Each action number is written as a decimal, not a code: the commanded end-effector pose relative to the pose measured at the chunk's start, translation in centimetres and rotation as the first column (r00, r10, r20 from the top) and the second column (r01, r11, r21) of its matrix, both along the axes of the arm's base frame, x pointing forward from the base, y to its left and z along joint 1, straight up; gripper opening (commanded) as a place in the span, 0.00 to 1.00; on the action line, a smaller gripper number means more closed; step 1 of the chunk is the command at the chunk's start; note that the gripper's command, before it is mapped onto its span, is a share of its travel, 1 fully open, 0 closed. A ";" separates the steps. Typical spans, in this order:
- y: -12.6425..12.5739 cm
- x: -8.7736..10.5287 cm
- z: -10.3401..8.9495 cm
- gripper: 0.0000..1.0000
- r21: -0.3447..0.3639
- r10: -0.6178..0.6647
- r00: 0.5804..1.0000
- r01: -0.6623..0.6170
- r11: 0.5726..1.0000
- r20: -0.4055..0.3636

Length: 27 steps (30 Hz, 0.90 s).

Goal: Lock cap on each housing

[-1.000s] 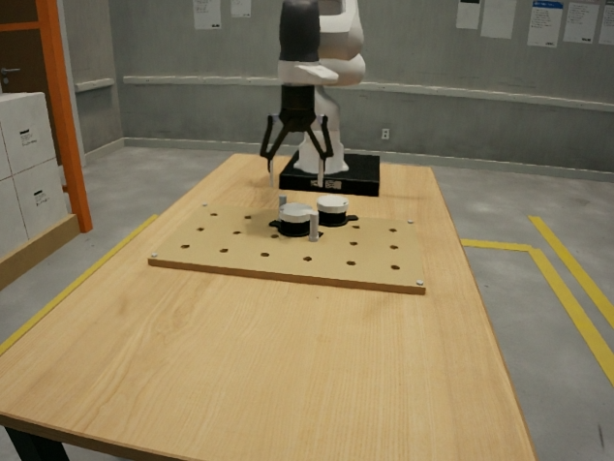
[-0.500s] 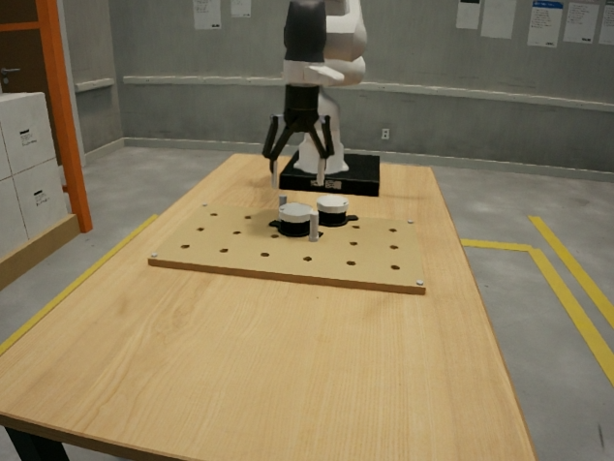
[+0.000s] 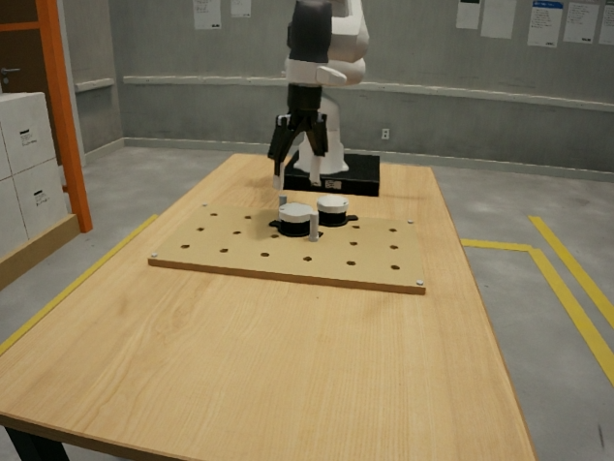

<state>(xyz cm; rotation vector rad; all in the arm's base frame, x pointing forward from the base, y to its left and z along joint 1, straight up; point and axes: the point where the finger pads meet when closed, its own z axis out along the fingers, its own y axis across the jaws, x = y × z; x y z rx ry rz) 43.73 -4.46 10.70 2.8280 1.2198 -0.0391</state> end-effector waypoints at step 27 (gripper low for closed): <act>-0.1 0.0 0.0 0.78 0.069 0.538 0.843 -0.537 0.841 0.000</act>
